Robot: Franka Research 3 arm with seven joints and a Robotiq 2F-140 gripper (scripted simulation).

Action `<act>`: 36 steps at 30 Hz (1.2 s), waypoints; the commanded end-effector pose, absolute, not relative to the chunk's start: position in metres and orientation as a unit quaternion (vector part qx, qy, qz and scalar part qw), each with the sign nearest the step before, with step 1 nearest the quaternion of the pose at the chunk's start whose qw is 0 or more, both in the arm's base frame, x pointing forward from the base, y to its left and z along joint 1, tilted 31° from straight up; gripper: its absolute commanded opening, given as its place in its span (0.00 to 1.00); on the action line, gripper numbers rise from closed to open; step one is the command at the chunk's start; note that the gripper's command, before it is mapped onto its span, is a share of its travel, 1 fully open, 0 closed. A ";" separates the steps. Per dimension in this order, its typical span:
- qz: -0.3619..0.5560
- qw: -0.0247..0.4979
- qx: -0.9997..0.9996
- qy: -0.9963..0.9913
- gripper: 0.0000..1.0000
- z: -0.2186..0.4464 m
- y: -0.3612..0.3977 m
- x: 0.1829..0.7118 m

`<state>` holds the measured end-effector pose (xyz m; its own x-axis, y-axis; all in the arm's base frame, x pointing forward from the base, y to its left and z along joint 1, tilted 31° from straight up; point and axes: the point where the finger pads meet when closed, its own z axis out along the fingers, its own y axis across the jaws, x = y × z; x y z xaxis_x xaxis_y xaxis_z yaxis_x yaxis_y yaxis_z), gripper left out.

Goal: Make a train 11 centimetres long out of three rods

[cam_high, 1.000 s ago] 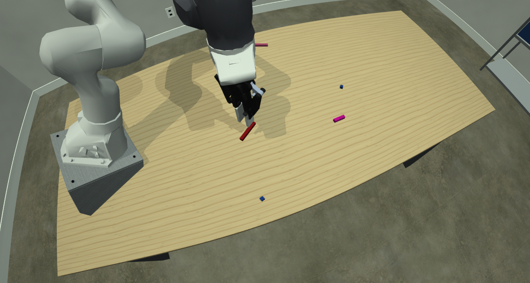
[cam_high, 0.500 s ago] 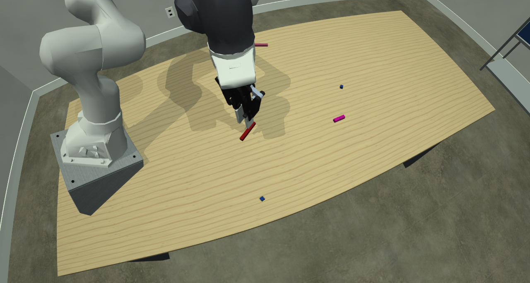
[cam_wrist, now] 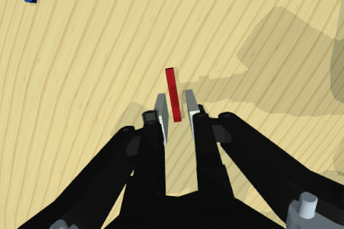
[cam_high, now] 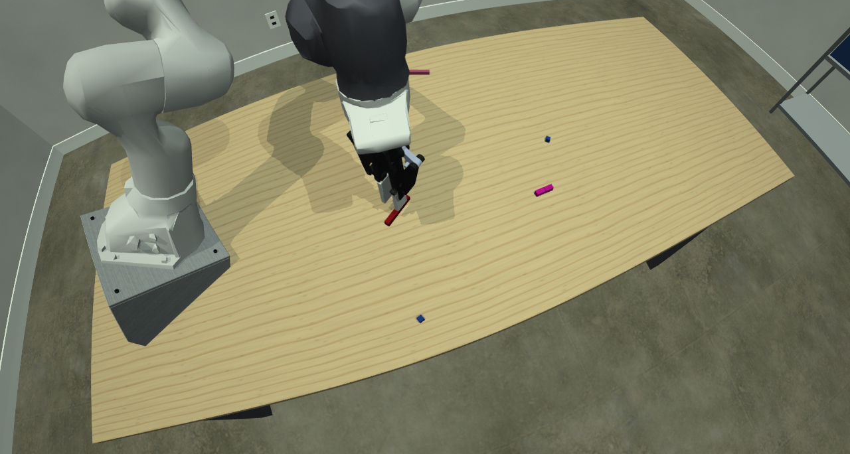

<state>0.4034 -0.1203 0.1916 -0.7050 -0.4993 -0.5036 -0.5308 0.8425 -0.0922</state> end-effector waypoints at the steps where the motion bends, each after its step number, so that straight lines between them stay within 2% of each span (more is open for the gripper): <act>1: 0.024 0.267 -0.281 0.922 0.23 0.190 -0.122 0.406; 36: 0.024 0.267 -0.281 0.922 0.23 0.176 -0.119 0.414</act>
